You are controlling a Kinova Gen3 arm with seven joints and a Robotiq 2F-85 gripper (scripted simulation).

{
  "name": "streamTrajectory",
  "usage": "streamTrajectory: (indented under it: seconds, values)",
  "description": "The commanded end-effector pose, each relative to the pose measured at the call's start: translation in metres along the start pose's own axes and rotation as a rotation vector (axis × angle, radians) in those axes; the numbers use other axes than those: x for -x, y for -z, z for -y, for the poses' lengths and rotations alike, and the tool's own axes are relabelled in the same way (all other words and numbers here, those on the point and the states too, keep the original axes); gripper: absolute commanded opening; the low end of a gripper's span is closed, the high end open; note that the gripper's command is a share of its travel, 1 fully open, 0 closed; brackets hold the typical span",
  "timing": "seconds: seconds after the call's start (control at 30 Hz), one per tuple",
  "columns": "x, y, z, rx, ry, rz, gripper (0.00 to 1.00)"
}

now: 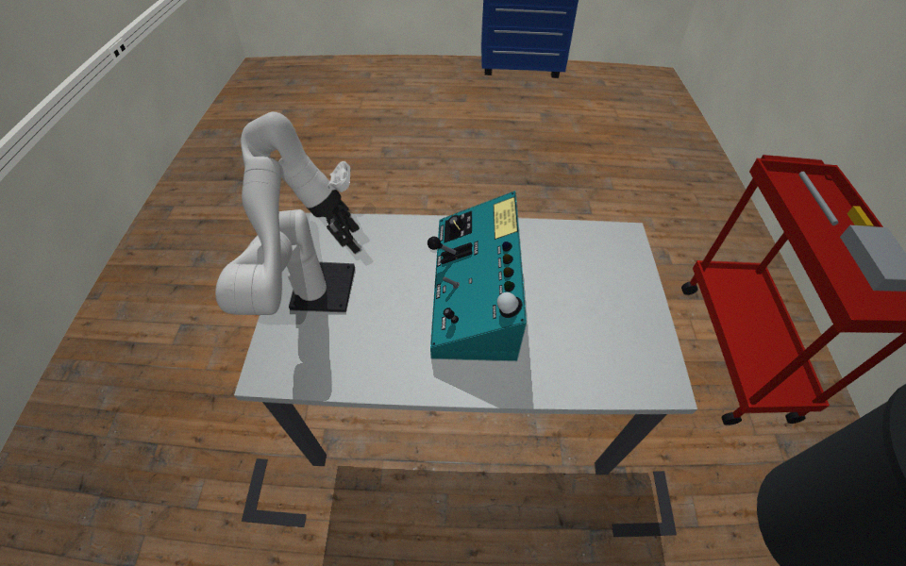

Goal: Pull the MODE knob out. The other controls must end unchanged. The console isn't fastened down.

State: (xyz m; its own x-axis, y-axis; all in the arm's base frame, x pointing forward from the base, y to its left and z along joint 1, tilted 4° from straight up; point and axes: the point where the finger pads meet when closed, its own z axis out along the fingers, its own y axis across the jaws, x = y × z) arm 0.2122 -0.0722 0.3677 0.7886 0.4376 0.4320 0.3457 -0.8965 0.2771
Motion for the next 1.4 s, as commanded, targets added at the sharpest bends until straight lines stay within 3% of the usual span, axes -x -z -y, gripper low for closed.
streamTrajectory:
  seconds: [0.0, 0.5, 0.63, 0.77, 1.0, 1.07, 1.23, 1.37]
  values:
    - [0.000, 0.000, 0.000, 0.000, 0.000, 0.000, 1.00]
    - [-0.001, -0.001, -0.001, 0.000, -0.003, -0.001, 1.00]
    - [-0.007, -0.011, -0.006, -0.008, -0.032, -0.009, 1.00]
    - [-0.021, -0.037, -0.017, -0.023, -0.095, -0.024, 1.00]
    - [-0.046, -0.100, -0.036, -0.048, -0.217, -0.042, 1.00]
    - [-0.046, -0.100, -0.036, -0.048, -0.217, -0.042, 1.00]
    - [-0.059, -0.150, -0.042, -0.060, -0.286, -0.046, 1.00]
    - [-0.063, -0.176, -0.043, -0.064, -0.315, -0.045, 1.00]
